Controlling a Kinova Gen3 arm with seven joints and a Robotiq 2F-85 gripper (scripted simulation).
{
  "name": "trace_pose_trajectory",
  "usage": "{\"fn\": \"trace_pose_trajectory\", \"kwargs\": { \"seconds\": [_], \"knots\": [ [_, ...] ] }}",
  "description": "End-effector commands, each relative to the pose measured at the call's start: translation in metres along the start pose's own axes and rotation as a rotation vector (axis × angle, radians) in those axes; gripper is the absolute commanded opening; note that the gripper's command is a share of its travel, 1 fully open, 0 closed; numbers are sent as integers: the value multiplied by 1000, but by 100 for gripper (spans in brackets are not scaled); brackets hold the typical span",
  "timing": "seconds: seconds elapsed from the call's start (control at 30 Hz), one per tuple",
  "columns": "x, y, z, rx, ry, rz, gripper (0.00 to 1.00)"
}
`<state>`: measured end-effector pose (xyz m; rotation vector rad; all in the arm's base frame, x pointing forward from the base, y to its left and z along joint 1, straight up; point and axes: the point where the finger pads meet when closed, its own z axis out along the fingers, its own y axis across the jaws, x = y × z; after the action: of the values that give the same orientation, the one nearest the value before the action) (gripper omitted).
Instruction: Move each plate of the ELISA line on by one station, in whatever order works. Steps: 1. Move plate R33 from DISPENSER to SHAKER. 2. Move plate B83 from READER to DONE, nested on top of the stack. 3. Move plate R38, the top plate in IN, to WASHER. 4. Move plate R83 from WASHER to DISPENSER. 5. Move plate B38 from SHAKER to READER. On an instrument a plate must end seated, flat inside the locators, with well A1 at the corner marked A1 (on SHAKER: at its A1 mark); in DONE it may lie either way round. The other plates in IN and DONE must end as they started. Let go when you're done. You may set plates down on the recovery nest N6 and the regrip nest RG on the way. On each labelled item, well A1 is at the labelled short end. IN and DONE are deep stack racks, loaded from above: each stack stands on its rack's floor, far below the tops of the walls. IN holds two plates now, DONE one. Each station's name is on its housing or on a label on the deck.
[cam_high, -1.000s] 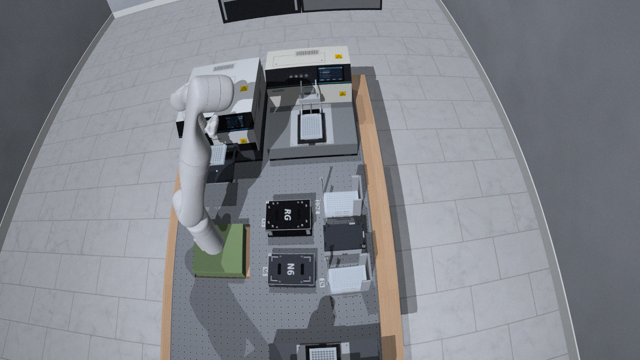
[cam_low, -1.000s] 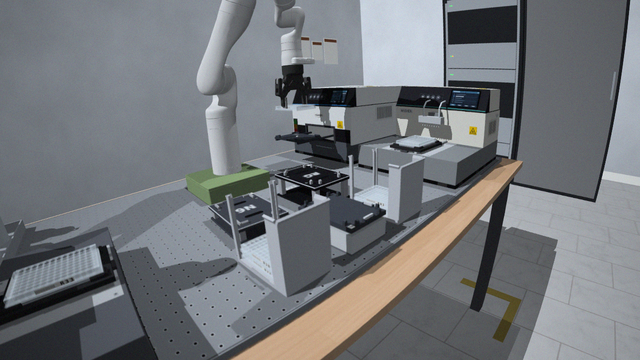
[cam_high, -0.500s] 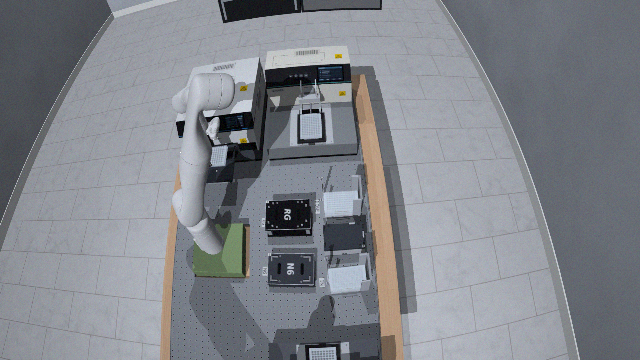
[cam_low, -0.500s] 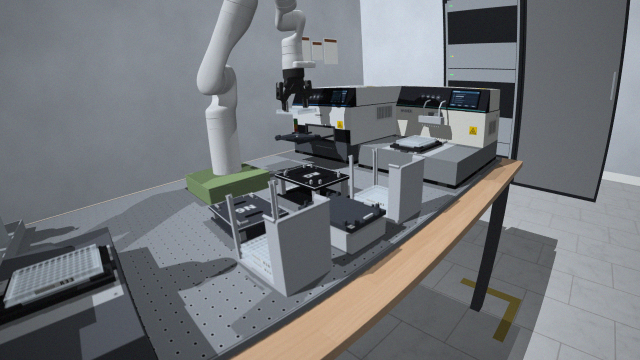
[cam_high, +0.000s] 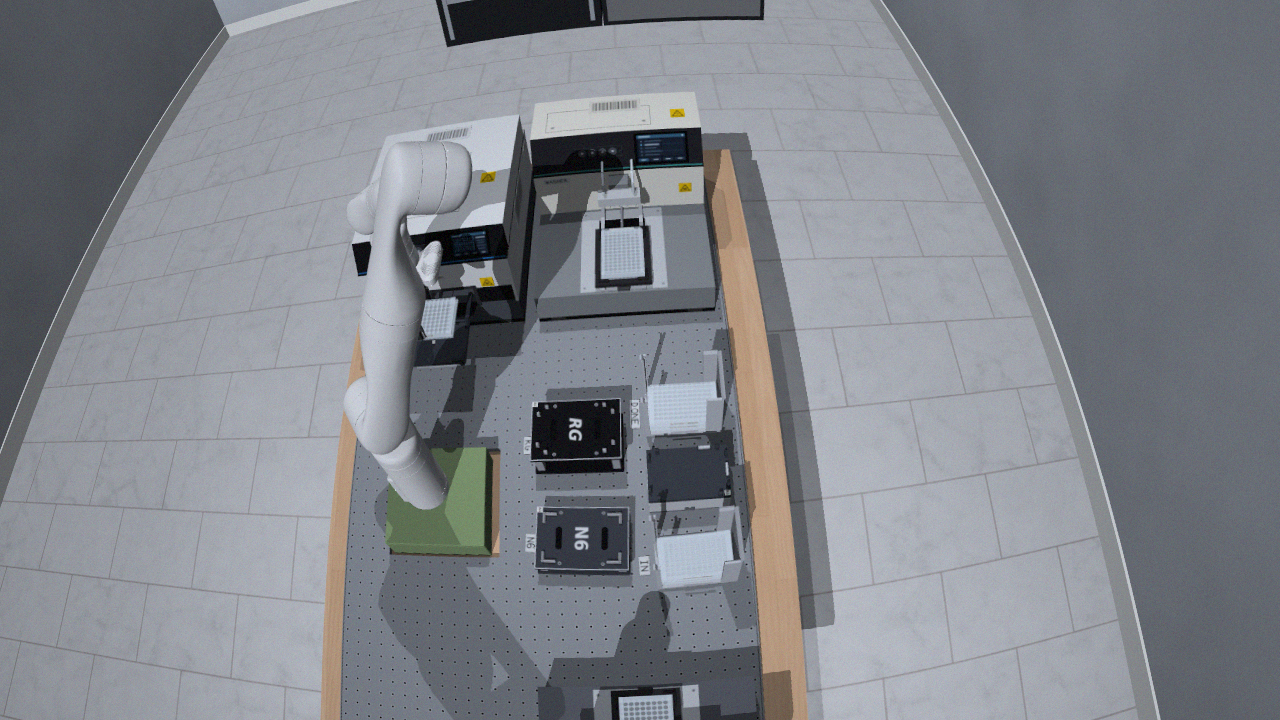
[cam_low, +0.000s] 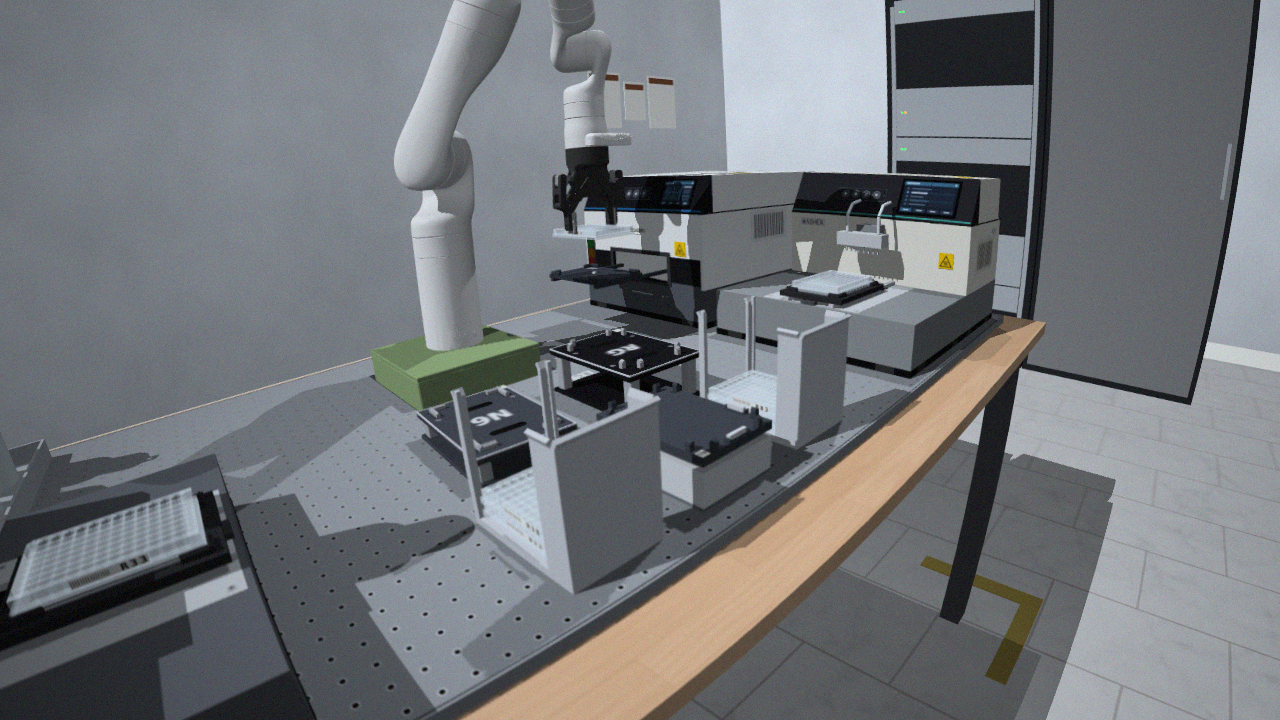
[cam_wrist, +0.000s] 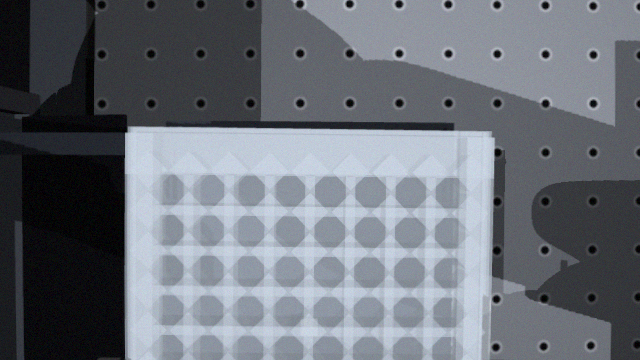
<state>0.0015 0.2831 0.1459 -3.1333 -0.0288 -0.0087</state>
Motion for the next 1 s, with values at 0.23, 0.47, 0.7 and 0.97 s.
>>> {"fn": "trace_pose_trajectory", "kwargs": {
  "seconds": [0.23,0.47,0.7,0.97],
  "knots": [
    [-3,0,12,0,-2,-2,94],
    [-3,1,22,0,-2,-2,94],
    [-4,1,31,0,-3,-3,94],
    [-4,1,39,0,-3,-3,94]
  ]
}}
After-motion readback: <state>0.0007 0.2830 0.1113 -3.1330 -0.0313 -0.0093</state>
